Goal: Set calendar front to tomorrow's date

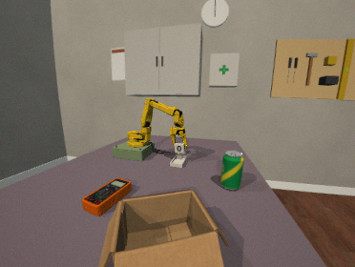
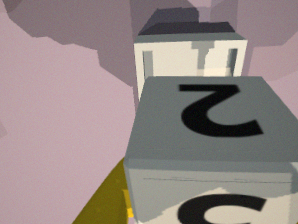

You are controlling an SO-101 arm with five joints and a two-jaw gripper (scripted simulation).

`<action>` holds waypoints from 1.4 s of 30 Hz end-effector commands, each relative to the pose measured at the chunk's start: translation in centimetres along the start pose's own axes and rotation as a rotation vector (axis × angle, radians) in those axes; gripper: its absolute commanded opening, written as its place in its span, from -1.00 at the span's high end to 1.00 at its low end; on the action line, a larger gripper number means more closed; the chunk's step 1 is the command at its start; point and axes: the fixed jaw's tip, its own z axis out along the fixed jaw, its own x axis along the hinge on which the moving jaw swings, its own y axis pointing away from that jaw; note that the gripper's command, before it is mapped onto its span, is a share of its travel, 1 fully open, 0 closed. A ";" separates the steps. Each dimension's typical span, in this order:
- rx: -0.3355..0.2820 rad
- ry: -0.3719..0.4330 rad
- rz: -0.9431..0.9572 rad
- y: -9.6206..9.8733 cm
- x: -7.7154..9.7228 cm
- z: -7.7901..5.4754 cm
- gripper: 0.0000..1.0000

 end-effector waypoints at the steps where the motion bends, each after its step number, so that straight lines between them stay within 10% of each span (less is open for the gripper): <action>1: 0.021 0.001 0.008 -0.1 0.0 -0.1 1.00; 42: 0.021 0.001 0.011 0.1 0.0 1.3 1.00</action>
